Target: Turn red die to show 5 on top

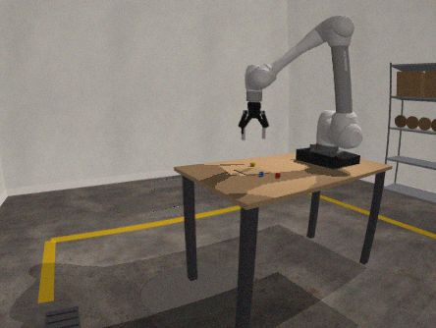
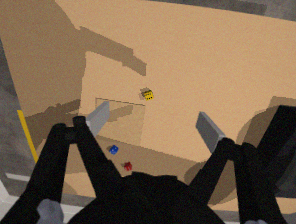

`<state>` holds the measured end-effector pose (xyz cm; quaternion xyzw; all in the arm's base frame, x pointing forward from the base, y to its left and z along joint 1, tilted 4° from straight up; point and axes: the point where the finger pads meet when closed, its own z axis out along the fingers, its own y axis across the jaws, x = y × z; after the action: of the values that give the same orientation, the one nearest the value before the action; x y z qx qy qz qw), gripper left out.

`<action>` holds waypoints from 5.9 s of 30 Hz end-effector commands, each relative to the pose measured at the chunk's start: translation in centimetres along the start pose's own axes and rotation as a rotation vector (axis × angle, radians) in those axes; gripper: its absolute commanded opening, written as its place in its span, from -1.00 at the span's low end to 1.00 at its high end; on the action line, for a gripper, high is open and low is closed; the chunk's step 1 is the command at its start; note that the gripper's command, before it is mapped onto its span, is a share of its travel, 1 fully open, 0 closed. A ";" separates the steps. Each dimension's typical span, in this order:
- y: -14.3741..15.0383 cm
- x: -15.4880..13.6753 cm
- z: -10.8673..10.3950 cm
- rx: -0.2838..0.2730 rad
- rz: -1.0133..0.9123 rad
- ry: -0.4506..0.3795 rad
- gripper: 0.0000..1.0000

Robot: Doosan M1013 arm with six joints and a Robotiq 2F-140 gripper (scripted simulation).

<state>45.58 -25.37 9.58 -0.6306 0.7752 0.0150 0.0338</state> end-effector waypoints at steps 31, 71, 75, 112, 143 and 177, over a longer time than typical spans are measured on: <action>-0.2 0.2 8.2 -0.002 0.000 0.001 1.00; -0.3 0.2 9.5 -0.002 0.000 0.001 1.00; -0.3 0.2 9.5 -0.002 0.000 0.001 1.00; -8.1 -16.0 9.6 -0.002 0.000 0.001 1.00; -9.8 -19.4 9.6 -0.002 0.000 0.001 1.00; -7.6 -22.4 9.6 -0.002 0.000 0.001 1.00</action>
<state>58.19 -5.17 1.71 -0.6309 0.7750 0.0158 0.0329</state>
